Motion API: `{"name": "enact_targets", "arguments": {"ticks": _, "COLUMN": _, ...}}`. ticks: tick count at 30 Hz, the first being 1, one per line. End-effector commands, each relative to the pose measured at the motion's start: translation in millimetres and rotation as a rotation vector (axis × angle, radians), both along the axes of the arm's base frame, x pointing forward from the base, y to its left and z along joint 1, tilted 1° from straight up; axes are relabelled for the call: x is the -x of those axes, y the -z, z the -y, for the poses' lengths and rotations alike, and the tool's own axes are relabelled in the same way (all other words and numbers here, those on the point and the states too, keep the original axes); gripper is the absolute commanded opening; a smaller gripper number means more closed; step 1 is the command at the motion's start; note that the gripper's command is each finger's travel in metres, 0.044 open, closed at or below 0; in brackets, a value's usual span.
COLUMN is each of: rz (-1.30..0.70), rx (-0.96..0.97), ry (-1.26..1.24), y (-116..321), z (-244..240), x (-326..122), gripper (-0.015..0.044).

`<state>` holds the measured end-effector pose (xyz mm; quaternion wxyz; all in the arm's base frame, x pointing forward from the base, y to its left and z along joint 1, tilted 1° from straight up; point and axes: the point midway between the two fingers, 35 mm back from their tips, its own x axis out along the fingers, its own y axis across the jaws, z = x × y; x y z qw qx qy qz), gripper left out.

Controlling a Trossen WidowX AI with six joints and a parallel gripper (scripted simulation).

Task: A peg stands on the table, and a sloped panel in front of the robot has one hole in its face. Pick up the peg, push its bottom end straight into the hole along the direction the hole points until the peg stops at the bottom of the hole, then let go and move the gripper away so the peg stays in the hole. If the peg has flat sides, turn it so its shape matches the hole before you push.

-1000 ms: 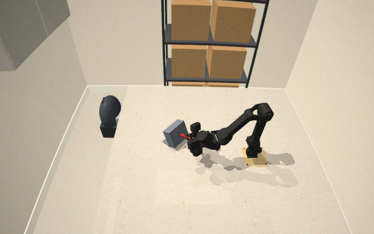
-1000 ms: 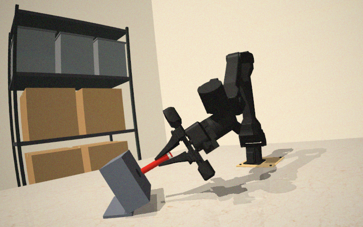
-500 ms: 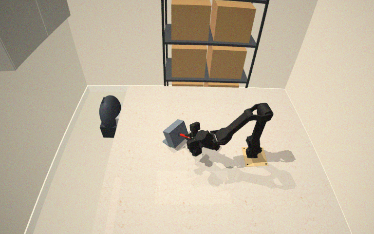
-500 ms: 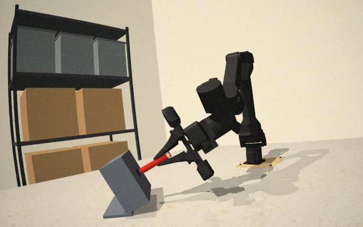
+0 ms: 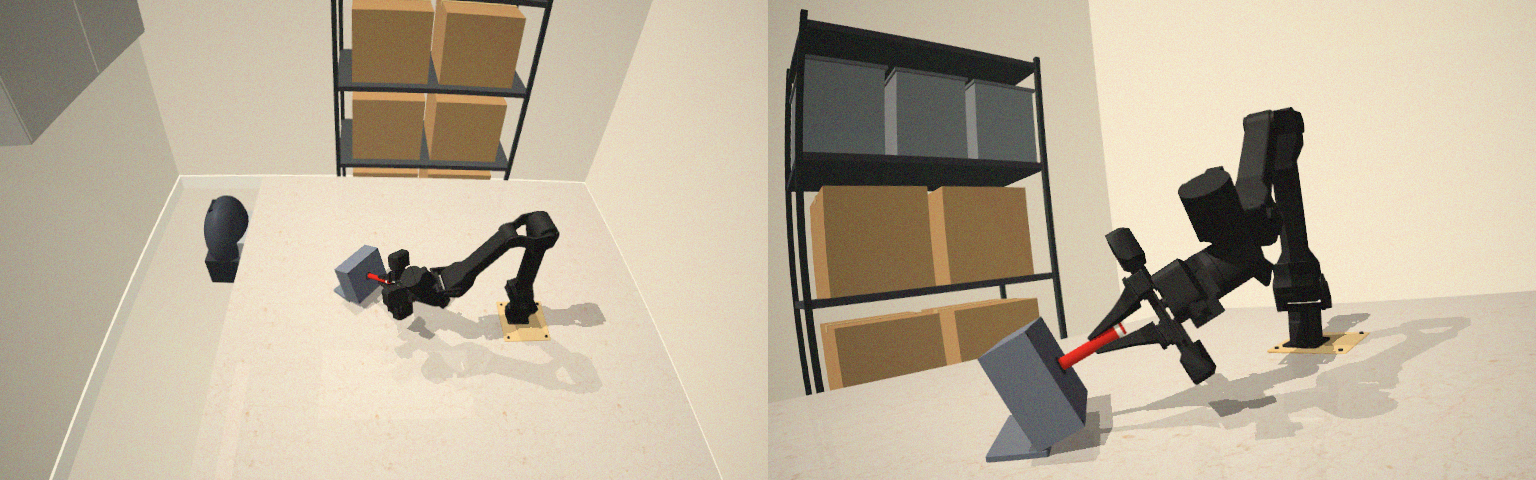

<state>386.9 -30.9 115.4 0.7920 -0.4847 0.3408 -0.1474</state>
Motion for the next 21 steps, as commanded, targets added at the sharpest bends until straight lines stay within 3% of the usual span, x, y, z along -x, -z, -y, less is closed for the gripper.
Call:
{"name": "enact_targets", "arguments": {"ticks": 1, "rz": 0.002, "rx": 0.001, "ry": -0.004, "y": 0.0, "z": 0.3, "x": -2.9, "gripper": 0.0}}
{"name": "enact_targets", "arguments": {"ticks": 21, "rz": 0.002, "rx": 0.001, "ry": -0.004, "y": 4.2, "z": 5.9, "x": -8.6, "gripper": 0.0}}
